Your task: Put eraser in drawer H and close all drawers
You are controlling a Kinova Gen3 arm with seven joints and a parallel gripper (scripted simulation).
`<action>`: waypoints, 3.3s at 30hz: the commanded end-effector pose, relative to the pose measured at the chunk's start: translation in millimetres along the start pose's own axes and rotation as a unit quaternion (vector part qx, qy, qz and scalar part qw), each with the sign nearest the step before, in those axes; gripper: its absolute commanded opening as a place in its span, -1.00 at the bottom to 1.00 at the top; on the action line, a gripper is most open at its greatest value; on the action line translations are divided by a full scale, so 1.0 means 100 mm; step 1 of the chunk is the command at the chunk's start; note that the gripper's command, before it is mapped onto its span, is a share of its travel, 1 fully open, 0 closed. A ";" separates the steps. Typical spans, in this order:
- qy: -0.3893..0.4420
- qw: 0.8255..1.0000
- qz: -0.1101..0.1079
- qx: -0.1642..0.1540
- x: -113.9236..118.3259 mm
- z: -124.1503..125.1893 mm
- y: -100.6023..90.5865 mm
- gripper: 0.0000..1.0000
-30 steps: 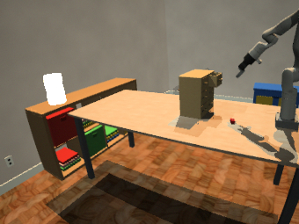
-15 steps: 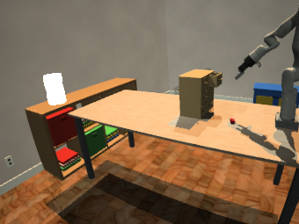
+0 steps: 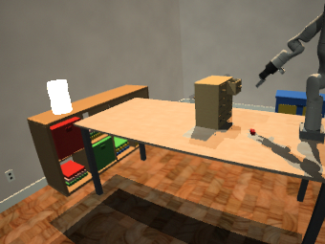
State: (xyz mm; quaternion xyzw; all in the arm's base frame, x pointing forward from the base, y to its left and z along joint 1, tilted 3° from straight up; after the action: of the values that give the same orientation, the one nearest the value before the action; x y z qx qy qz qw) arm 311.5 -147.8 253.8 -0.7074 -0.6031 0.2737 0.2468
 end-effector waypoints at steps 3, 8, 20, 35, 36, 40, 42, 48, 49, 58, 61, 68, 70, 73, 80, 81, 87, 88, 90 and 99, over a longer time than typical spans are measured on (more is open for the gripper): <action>0.000 1.000 0.000 0.000 0.00 0.00 0.00 1.00; 0.000 1.000 0.000 0.000 0.00 0.00 0.00 -1.00; 0.000 1.000 0.000 0.000 0.00 0.00 0.00 -1.00; 0.000 1.000 0.000 0.000 0.00 -0.02 0.04 -1.00; 0.000 1.000 0.000 0.000 0.00 -0.02 0.05 -1.00; 0.000 1.000 0.000 0.000 -0.01 -0.05 0.10 -1.00; 0.000 1.000 0.000 0.000 -0.01 -0.07 0.13 -1.00; 0.000 1.000 0.000 0.000 -0.02 -0.11 0.21 -1.00; 0.000 1.000 0.000 0.000 -0.02 -0.12 0.23 -1.00; 0.000 1.000 0.000 0.000 -0.04 -0.22 0.41 -1.00; 0.000 1.000 0.000 0.000 -0.04 -0.24 0.46 -1.00; 0.000 1.000 0.000 0.000 -0.05 -0.28 0.53 -1.00; 0.000 1.000 0.000 0.000 -0.05 -0.29 0.56 -1.00; 0.000 1.000 0.000 0.000 -0.05 -0.30 0.58 -1.00; 0.000 1.000 0.000 0.000 -0.06 -0.31 0.60 -1.00; 0.000 1.000 0.000 0.000 -0.06 -0.31 0.60 -1.00; 0.000 1.000 0.000 0.000 -0.06 -0.31 0.60 -1.00; 0.000 1.000 0.000 0.000 -0.06 -0.31 0.60 -1.00; 0.000 1.000 0.000 0.000 -0.06 -0.31 0.60 -1.00; 0.000 1.000 0.000 0.000 -0.06 -0.31 0.60 -1.00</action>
State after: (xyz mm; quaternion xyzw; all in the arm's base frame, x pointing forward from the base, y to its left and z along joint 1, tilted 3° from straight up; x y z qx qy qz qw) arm 375.3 -162.8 235.8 -0.7072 -0.6032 0.2737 0.2473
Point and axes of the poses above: the point where the finger pads meet when closed, its own y axis out along the fingers, its own x axis across the jaws, z = x × y, the point moved 2 cm from there along -y, back along the fingers, and after that the axes turned 10 degrees about -y, right-handed, at the moved point
